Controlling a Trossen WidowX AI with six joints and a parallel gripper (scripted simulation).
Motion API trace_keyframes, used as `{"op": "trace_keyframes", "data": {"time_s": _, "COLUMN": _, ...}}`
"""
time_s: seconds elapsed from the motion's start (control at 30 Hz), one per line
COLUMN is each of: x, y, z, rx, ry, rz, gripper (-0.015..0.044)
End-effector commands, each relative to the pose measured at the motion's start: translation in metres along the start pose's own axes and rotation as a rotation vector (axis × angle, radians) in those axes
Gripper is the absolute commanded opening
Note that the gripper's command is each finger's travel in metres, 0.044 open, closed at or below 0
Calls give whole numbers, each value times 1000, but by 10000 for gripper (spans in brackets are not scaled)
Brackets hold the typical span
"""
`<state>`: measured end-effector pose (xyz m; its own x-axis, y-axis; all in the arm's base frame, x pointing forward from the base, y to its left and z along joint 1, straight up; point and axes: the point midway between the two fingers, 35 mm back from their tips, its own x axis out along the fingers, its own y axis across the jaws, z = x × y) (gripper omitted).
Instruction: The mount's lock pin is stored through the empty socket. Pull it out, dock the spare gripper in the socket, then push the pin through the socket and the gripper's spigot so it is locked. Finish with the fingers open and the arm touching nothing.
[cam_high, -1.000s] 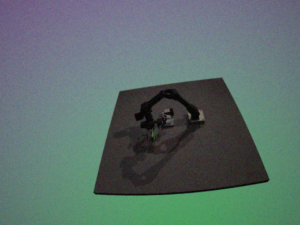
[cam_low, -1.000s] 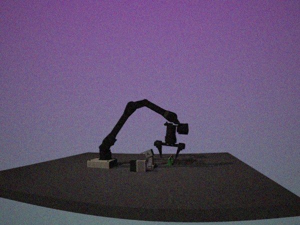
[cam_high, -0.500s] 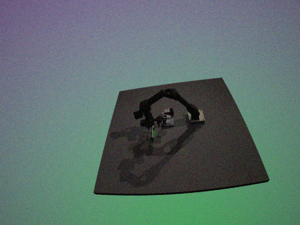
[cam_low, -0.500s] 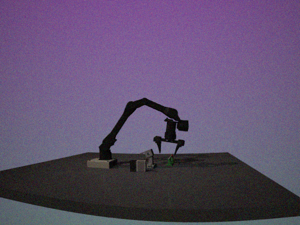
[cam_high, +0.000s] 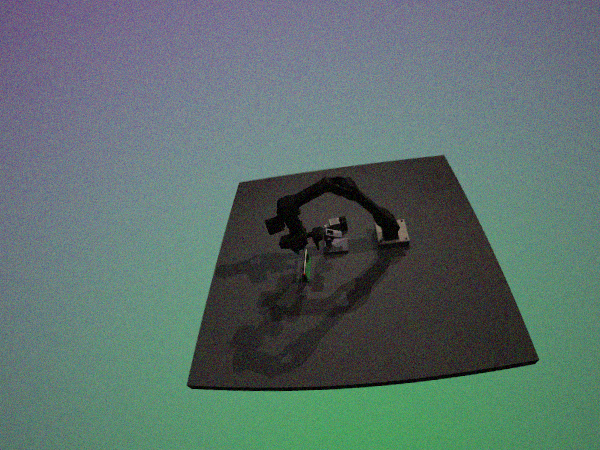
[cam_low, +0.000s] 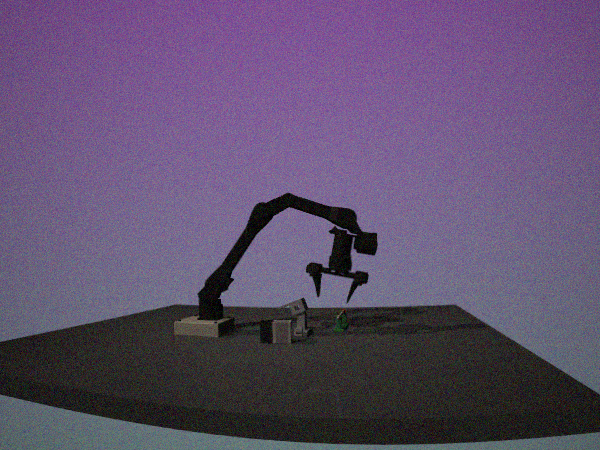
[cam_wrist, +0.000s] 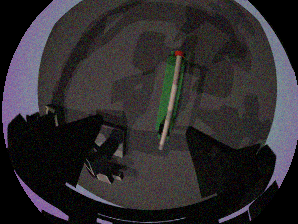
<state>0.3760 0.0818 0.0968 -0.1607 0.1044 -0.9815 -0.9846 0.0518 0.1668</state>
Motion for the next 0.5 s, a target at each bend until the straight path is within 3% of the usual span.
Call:
{"op": "trace_keyframes", "data": {"time_s": 0.0, "x": -11, "y": 2, "z": 1, "rx": 0, "ry": 0, "rz": -1, "gripper": 440}}
{"op": "trace_keyframes", "data": {"time_s": 0.23, "x": -17, "y": 4, "z": 1, "rx": 2, "ry": -1, "rz": -1, "gripper": 440}}
{"op": "trace_keyframes", "data": {"time_s": 0.47, "x": -71, "y": 18, "z": 5, "rx": 14, "ry": -27, "rz": -90, "gripper": 440}}
